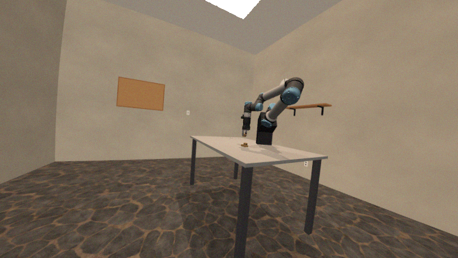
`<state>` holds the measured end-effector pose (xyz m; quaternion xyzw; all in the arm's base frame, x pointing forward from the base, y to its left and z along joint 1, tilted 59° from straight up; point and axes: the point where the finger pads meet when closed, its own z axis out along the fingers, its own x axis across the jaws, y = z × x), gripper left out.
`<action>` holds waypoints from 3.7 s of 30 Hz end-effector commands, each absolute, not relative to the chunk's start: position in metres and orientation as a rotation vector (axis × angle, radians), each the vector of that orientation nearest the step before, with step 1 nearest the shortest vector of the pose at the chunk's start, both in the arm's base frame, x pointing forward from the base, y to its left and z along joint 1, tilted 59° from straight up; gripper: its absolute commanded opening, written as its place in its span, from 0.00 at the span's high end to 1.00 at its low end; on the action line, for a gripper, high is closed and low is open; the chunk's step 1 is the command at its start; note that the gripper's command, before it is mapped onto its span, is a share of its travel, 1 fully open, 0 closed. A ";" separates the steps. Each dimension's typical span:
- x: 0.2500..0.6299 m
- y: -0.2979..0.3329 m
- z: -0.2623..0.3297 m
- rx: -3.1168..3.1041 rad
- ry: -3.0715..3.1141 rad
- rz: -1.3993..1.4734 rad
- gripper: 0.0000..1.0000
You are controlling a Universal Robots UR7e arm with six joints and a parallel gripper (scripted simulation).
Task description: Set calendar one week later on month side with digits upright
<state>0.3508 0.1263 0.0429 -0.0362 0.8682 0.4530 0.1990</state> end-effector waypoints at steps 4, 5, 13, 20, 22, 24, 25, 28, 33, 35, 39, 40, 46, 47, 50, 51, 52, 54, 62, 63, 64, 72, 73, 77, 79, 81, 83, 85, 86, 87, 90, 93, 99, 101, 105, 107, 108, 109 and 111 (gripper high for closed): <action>0.348 0.119 0.048 -0.105 2.429 1.267 0.43; 0.348 0.118 0.048 -0.105 2.429 1.267 0.43; 0.347 0.117 0.049 -0.105 2.429 1.268 0.43; 0.346 0.118 0.049 -0.105 2.429 1.272 0.43; 0.346 0.118 0.049 -0.104 2.429 1.272 0.43; 0.346 0.118 0.049 -0.104 2.429 1.271 0.43; 0.346 0.118 0.049 -0.104 2.429 1.271 0.43; 0.346 0.118 0.049 -0.102 2.430 1.272 0.43; 0.346 0.118 0.048 -0.095 2.432 1.275 0.43; 0.346 0.117 0.048 -0.087 2.434 1.278 0.43; 0.347 0.117 0.047 -0.060 2.441 1.287 0.43; 0.347 0.116 0.047 -0.051 2.444 1.290 0.43; 0.347 0.114 0.045 0.028 2.464 1.316 0.43; 0.347 0.114 0.045 0.028 2.464 1.316 0.43; 0.346 0.114 0.044 0.065 2.473 1.329 0.43; 0.346 0.113 0.044 0.086 2.478 1.336 0.43; 0.346 0.113 0.043 0.108 2.482 1.342 0.43; 0.346 0.112 0.042 0.157 2.492 1.357 0.43; 0.345 0.107 0.036 0.414 2.532 1.431 0.43; 0.344 0.107 0.035 0.453 2.537 1.441 0.43; 0.344 0.107 0.035 0.453 2.537 1.441 0.43; 0.343 0.103 0.029 0.723 2.552 1.505 0.43; 0.343 0.103 0.029 0.764 2.553 1.513 0.43; 0.343 0.101 0.027 0.878 2.551 1.536 0.43; 0.342 0.100 0.025 0.971 2.547 1.553 0.43; 0.342 0.100 0.025 0.989 2.546 1.556 0.43; 0.342 0.100 0.024 1.046 2.542 1.566 0.43; 0.342 0.098 0.022 1.166 2.530 1.583 0.43; 0.342 0.098 0.021 1.195 2.526 1.587 0.43; 0.341 0.098 0.021 1.227 2.522 1.592 0.43; 0.341 0.097 0.019 1.339 2.504 1.605 0.43; 0.341 0.096 0.018 1.417 2.490 1.614 0.43; 0.341 0.095 0.016 1.596 2.450 1.629 0.43; 0.341 0.094 0.015 1.683 2.426 1.635 0.43; 0.341 0.093 0.012 1.862 2.370 1.641 0.43; 0.342 0.093 0.012 1.938 2.343 1.643 0.43; 0.342 0.092 0.011 1.959 2.336 1.643 0.43; 0.342 0.092 0.011 2.014 2.314 1.643 0.43; 0.342 0.092 0.010 2.089 2.283 1.642 0.43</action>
